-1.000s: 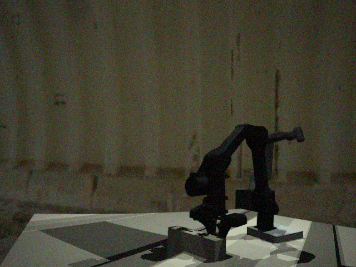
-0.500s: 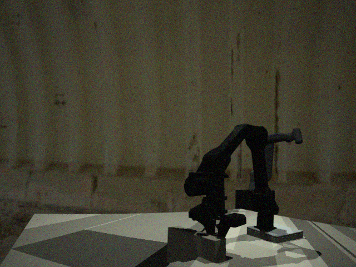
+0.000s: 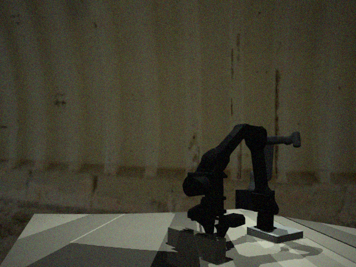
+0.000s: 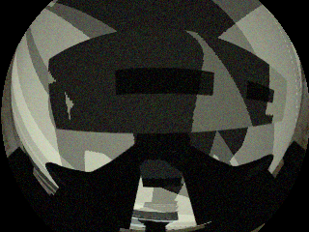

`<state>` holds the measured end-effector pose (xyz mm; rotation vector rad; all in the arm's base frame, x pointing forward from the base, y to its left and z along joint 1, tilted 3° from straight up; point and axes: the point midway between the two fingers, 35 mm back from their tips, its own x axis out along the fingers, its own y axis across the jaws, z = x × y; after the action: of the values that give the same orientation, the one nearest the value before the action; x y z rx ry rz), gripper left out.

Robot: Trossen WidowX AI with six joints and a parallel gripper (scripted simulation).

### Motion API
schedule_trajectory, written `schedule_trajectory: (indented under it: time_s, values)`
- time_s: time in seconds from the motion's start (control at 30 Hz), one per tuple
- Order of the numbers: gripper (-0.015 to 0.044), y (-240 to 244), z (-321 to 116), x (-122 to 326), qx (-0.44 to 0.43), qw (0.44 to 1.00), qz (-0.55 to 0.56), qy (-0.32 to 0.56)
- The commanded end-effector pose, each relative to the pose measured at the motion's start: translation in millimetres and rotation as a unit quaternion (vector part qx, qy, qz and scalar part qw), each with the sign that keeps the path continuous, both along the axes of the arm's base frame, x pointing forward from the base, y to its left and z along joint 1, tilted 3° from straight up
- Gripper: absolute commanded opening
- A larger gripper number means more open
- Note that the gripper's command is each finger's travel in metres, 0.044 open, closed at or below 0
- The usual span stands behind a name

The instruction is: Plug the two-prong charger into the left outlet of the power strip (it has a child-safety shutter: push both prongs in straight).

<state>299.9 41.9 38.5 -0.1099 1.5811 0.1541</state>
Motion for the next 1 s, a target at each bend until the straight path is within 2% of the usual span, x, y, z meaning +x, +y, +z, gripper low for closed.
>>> schedule_trajectory:
  time_s: [0.0, 0.97]
  values:
    - [0.0000, 1.0, -0.4, 1.7, 0.002, 1.000, -0.002, 0.002]
    - [0.0000, 2.8, 0.7, 12.6, 0.002, 1.000, -0.002, 0.001]
